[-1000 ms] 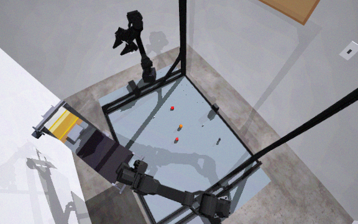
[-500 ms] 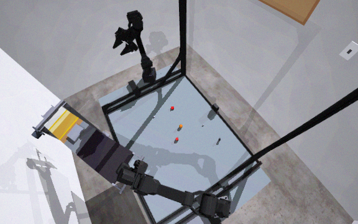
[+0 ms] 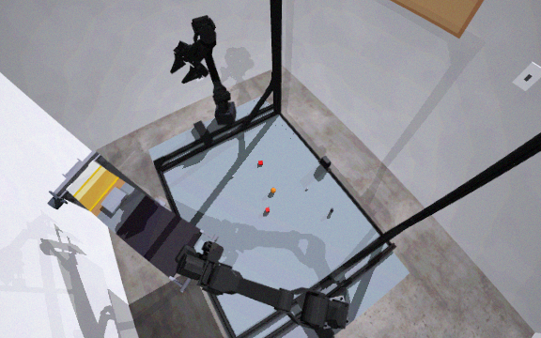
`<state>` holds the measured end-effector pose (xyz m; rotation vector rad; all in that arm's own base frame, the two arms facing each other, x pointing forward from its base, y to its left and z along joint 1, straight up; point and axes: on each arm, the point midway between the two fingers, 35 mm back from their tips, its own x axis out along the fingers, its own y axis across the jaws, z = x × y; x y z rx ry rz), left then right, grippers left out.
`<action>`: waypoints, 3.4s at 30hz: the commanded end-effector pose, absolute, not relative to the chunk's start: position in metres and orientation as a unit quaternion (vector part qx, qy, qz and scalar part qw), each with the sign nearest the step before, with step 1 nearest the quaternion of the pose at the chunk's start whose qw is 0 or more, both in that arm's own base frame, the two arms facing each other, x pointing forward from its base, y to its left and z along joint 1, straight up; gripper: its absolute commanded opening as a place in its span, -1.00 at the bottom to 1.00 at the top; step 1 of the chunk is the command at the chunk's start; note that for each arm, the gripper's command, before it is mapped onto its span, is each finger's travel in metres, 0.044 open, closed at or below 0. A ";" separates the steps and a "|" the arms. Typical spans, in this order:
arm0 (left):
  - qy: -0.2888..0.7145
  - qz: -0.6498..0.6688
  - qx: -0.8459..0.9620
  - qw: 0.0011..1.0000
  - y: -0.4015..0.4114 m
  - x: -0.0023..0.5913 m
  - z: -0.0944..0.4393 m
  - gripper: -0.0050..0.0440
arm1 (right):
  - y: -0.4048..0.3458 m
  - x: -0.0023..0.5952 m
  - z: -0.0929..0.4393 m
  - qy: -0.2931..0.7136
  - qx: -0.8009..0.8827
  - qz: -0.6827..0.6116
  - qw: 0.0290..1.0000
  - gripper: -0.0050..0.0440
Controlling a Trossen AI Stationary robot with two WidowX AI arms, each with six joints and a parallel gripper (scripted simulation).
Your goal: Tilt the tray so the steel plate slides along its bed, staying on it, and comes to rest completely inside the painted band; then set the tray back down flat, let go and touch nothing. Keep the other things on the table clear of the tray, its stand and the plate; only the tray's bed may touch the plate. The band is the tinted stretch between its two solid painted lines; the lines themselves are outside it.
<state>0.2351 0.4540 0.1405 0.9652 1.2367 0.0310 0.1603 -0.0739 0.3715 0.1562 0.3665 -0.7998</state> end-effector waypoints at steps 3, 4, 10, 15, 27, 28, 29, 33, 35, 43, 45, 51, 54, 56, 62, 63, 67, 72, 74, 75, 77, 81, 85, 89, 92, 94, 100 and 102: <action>0.549 0.030 0.446 0.706 0.456 0.236 0.155 -0.80 | -0.074 0.160 0.372 0.176 0.076 -0.388 0.902 1.00; 0.549 0.030 0.446 0.706 0.456 0.236 0.155 -0.80 | -0.074 0.160 0.372 0.176 0.076 -0.388 0.902 1.00; 0.549 0.030 0.446 0.706 0.456 0.236 0.155 -0.80 | -0.074 0.160 0.372 0.176 0.076 -0.388 0.902 1.00; 0.549 0.030 0.446 0.706 0.456 0.236 0.155 -0.80 | -0.074 0.160 0.372 0.176 0.076 -0.388 0.902 1.00; 0.548 0.030 0.447 0.706 0.457 0.237 0.163 -0.80 | -0.074 0.160 0.372 0.176 0.076 -0.388 0.902 1.00; 0.548 0.031 0.447 0.706 0.457 0.237 0.164 -0.80 | -0.074 0.160 0.372 0.176 0.076 -0.388 0.902 1.00; 0.548 0.031 0.447 0.706 0.457 0.237 0.165 -0.80 | -0.074 0.160 0.372 0.176 0.076 -0.388 0.902 1.00; 0.547 0.032 0.448 0.706 0.458 0.238 0.168 -0.80 | -0.074 0.160 0.372 0.176 0.076 -0.388 0.902 1.00; 0.547 0.033 0.448 0.706 0.458 0.238 0.169 -0.80 | -0.074 0.160 0.372 0.176 0.076 -0.388 0.902 1.00; 0.546 0.034 0.450 0.706 0.456 0.237 0.160 -0.80 | -0.074 0.160 0.372 0.176 0.076 -0.388 0.902 1.00; 0.547 0.032 0.448 0.706 0.456 0.236 0.156 -0.80 | -0.074 0.160 0.372 0.176 0.076 -0.388 0.902 1.00; 0.559 0.013 0.433 0.707 0.448 0.231 0.068 -0.80 | -0.074 0.160 0.372 0.176 0.076 -0.388 0.902 1.00; 0.566 0.002 0.424 0.707 0.448 0.231 0.069 -0.80 | -0.074 0.160 0.372 0.176 0.076 -0.388 0.902 1.00; 0.568 -0.002 0.421 0.707 0.448 0.231 0.072 -0.80 | -0.074 0.160 0.372 0.176 0.076 -0.388 0.902 1.00; 0.568 -0.002 0.421 0.707 0.449 0.231 0.083 -0.80 | -0.074 0.160 0.372 0.176 0.076 -0.388 0.902 1.00; 0.568 -0.001 0.422 0.707 0.449 0.231 0.085 -0.80 | -0.074 0.160 0.372 0.176 0.076 -0.388 0.902 1.00; 0.566 0.001 0.423 0.707 0.450 0.232 0.096 -0.80 | -0.074 0.160 0.372 0.176 0.076 -0.388 0.902 1.00; 0.565 0.003 0.425 0.707 0.451 0.233 0.109 -0.80 | -0.074 0.160 0.372 0.176 0.076 -0.388 0.902 1.00; 0.565 0.004 0.426 0.707 0.451 0.233 0.114 -0.80 | -0.074 0.160 0.372 0.176 0.076 -0.388 0.902 1.00; 0.564 0.004 0.426 0.707 0.451 0.233 0.115 -0.80 | -0.074 0.160 0.372 0.176 0.076 -0.388 0.902 1.00; 0.564 0.005 0.427 0.707 0.451 0.233 0.116 -0.80 | -0.074 0.160 0.372 0.176 0.076 -0.388 0.902 1.00; 0.563 0.007 0.428 0.707 0.452 0.233 0.118 -0.80 | -0.074 0.160 0.372 0.176 0.076 -0.388 0.902 1.00; 0.562 0.008 0.429 0.707 0.452 0.234 0.121 -0.80 | -0.074 0.160 0.372 0.176 0.076 -0.388 0.902 1.00; 0.561 0.009 0.430 0.707 0.452 0.234 0.124 -0.80 | -0.074 0.160 0.372 0.176 0.076 -0.388 0.902 1.00; 0.561 0.010 0.431 0.707 0.453 0.234 0.126 -0.80 | -0.074 0.160 0.372 0.176 0.076 -0.388 0.902 1.00; 0.560 0.010 0.431 0.707 0.453 0.234 0.127 -0.80 | -0.074 0.160 0.372 0.176 0.076 -0.388 0.902 1.00; 0.559 0.012 0.433 0.707 0.453 0.234 0.131 -0.80 | -0.074 0.160 0.372 0.176 0.076 -0.388 0.902 1.00; 0.559 0.013 0.433 0.707 0.453 0.234 0.133 -0.80 | -0.074 0.160 0.372 0.176 0.076 -0.388 0.902 1.00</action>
